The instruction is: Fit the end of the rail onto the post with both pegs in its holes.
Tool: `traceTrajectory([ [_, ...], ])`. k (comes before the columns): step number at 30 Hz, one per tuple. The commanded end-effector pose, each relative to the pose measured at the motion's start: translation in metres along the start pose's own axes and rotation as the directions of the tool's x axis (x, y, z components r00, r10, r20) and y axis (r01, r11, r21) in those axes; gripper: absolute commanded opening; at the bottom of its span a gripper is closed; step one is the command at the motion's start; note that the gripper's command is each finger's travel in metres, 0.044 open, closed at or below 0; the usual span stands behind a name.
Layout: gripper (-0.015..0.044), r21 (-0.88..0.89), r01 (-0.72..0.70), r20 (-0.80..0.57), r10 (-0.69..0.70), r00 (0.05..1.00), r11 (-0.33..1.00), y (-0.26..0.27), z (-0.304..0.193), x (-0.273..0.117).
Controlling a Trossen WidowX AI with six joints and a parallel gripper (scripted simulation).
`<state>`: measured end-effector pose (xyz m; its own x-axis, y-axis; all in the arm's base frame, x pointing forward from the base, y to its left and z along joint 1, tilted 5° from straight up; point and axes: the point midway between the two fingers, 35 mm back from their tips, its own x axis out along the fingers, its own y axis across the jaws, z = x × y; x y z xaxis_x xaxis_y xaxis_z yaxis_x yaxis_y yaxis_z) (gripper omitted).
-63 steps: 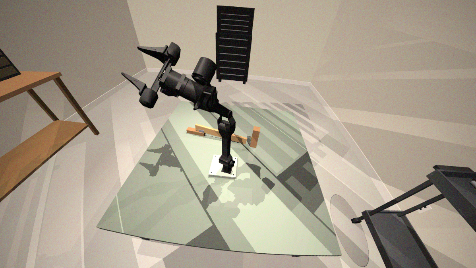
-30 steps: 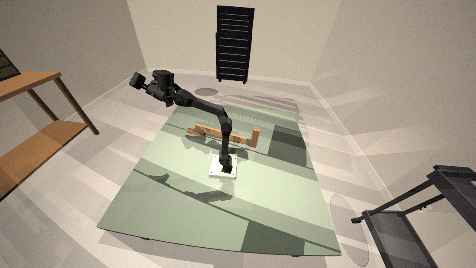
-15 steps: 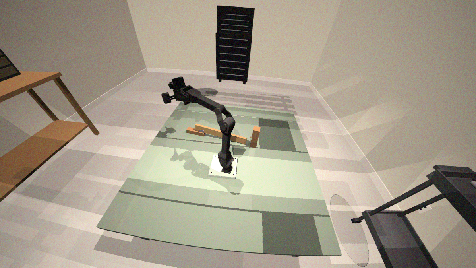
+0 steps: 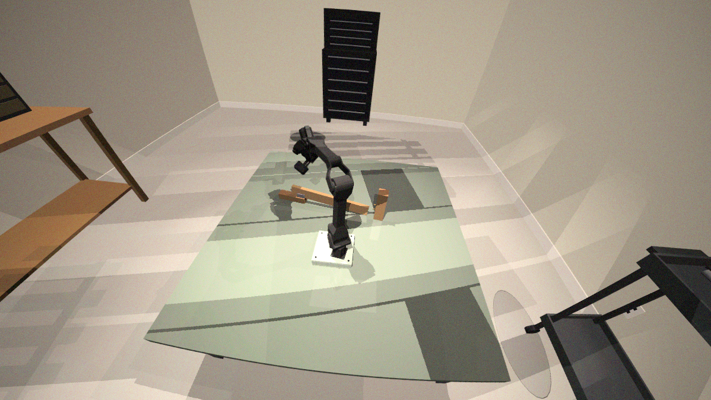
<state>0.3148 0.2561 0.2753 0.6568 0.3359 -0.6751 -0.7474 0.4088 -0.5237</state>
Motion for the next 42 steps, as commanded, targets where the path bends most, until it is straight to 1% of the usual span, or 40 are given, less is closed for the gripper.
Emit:
traceTrajectory([
  [1,0.0440,-0.123,-0.079,-0.175,0.056,0.983,0.989,-0.017,-0.071,0.018],
  [5,0.0440,-0.189,-0.201,-0.319,0.134,0.938,0.961,-0.026,-0.139,0.024],
  [9,0.0440,-0.209,-0.354,-0.427,0.240,0.872,0.912,-0.025,-0.204,0.019],
  [12,0.0440,-0.199,-0.471,-0.477,0.335,0.812,0.859,-0.017,-0.249,0.010],
  [15,0.0440,-0.178,-0.572,-0.496,0.429,0.755,0.801,-0.007,-0.286,-0.003],
  [17,0.0440,-0.174,-0.588,-0.496,0.446,0.745,0.789,-0.004,-0.292,-0.006],
  [26,0.0440,-0.174,-0.588,-0.496,0.446,0.745,0.790,-0.004,-0.291,-0.004],
  [42,0.0440,-0.175,-0.588,-0.496,0.446,0.745,0.790,0.006,-0.303,0.017],
])
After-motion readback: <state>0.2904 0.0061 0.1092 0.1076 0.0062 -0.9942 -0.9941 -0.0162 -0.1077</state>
